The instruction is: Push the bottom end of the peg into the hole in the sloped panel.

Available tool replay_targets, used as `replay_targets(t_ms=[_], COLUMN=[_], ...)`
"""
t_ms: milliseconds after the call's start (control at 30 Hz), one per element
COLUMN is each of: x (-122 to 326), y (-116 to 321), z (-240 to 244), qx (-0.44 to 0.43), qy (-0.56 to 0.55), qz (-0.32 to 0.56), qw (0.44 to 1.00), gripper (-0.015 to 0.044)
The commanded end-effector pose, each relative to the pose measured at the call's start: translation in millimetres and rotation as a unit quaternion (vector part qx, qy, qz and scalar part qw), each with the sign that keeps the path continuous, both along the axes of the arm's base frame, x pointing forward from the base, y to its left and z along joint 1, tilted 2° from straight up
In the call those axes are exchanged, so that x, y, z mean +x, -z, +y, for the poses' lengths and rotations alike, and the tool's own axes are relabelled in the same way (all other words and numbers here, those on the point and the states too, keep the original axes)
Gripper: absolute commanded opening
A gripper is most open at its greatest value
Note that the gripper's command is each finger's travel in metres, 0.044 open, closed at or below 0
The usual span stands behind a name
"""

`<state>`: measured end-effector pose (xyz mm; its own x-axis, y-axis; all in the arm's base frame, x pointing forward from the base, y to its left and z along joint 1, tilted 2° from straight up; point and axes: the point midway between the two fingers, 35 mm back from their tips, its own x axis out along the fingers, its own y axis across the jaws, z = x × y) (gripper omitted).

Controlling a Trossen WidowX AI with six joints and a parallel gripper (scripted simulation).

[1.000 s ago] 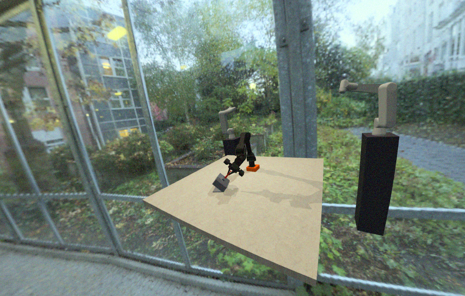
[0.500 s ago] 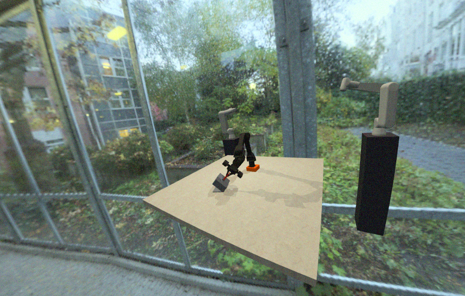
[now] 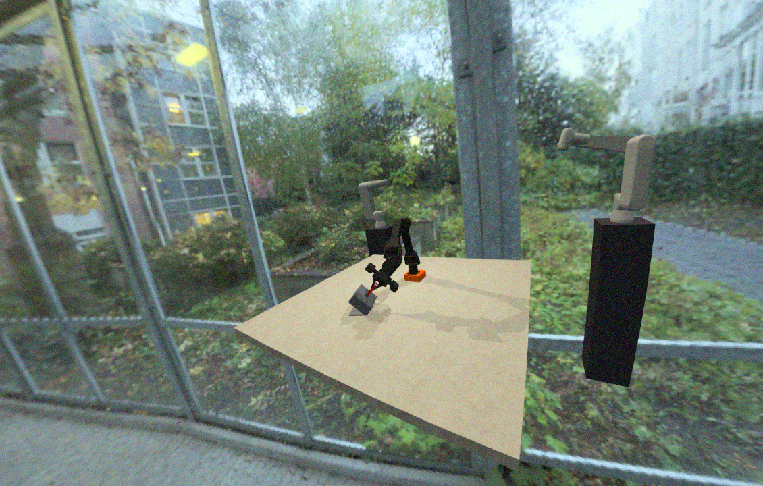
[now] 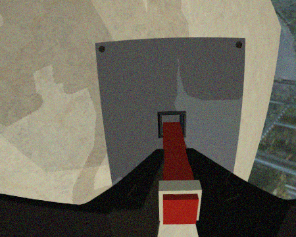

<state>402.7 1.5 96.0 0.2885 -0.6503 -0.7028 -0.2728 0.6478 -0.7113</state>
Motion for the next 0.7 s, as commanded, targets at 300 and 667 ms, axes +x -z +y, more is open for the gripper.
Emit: replay_targets(t_ms=[300,667], x=[2.6,4.7], y=[4.8,10.3], z=[-5.5,-10.4], qx=[0.001,0.000], qy=[0.001,0.001], qz=[-0.002,-0.002], qw=[1.000,1.000], gripper=[0.0000,0.0000])
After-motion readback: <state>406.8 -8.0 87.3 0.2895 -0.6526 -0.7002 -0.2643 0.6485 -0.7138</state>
